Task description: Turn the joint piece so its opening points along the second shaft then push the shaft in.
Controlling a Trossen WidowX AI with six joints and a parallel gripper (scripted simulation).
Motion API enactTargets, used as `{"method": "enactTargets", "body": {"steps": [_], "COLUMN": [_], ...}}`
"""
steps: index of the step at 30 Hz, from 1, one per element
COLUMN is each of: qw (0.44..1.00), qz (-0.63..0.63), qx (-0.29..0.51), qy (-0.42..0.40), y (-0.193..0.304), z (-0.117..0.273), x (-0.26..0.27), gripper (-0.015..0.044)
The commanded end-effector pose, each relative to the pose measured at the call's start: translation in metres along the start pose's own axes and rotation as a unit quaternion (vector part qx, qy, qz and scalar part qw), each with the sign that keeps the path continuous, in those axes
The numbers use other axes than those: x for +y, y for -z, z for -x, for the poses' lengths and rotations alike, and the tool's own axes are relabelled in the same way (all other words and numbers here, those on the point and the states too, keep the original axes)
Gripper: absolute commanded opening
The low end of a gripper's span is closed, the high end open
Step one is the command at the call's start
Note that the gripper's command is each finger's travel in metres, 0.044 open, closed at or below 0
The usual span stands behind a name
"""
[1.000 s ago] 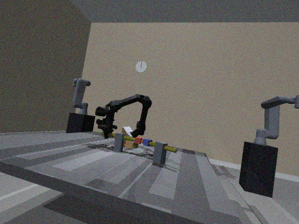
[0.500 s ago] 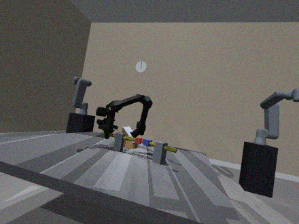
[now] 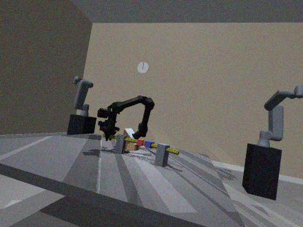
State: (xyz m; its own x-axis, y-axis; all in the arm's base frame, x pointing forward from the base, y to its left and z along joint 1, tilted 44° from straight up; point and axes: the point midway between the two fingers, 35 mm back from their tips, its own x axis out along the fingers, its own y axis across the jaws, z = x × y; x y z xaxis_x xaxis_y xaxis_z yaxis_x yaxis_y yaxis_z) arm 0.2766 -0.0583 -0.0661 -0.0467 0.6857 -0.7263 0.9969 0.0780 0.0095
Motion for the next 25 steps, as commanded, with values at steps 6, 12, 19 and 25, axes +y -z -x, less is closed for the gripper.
{"method": "enactTargets", "body": {"steps": [6,12,19,25], "qw": [1.000,1.000,1.000,1.000], "qz": [0.000,0.000,0.000,0.000], "qx": [0.000,0.000,0.000,0.001], "qy": [0.001,0.001,0.001,0.000], "y": [0.000,0.000,0.000,0.000], "z": [0.000,0.000,0.002,0.029], "x": [0.000,0.000,0.000,0.000], "gripper": [0.0434,0.0440,0.0440,0.0440]}}
